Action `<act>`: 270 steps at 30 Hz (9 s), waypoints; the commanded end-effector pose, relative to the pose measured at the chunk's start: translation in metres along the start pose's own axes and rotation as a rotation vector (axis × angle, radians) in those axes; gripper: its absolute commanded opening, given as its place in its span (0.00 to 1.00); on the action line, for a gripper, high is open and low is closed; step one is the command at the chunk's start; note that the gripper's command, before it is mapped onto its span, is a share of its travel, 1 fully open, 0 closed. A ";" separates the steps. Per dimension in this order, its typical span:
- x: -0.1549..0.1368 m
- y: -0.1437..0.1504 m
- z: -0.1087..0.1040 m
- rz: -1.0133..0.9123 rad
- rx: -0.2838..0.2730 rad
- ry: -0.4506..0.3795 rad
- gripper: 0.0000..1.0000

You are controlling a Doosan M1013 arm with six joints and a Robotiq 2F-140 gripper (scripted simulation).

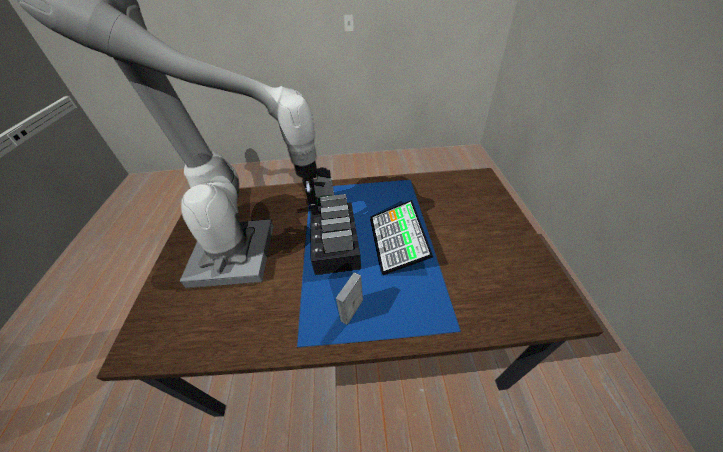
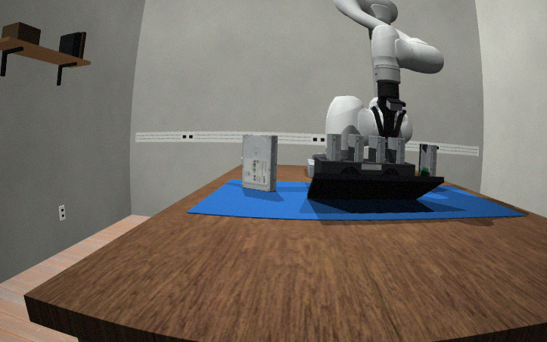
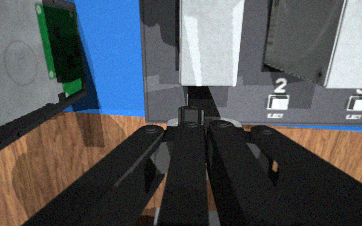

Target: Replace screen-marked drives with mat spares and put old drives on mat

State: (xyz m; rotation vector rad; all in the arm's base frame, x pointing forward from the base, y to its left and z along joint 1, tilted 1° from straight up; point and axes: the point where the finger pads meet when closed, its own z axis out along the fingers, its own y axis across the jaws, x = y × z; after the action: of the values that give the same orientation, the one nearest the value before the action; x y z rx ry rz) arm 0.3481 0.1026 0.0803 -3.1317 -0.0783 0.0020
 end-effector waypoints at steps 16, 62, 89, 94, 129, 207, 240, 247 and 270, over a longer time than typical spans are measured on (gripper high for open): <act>0.000 0.000 0.001 0.000 0.000 0.001 0.10; 0.000 0.000 -0.031 0.000 0.000 0.001 0.10; 0.000 0.000 -0.109 0.000 0.000 0.001 0.10; 0.000 0.000 -0.109 0.000 0.000 0.001 0.10; 0.080 -0.001 -0.109 -1.570 -0.001 0.001 0.89; 0.080 0.000 -0.091 -1.571 0.000 0.001 0.89; 0.080 0.000 -0.088 -1.571 0.000 0.001 0.89; 0.080 0.000 -0.088 -1.571 0.000 0.001 0.89; 0.080 0.000 -0.059 -1.571 0.000 0.001 0.89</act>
State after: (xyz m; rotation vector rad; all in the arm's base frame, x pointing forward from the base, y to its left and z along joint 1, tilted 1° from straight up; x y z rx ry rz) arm 0.4282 0.1057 0.1446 -2.1602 -2.2708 -0.0082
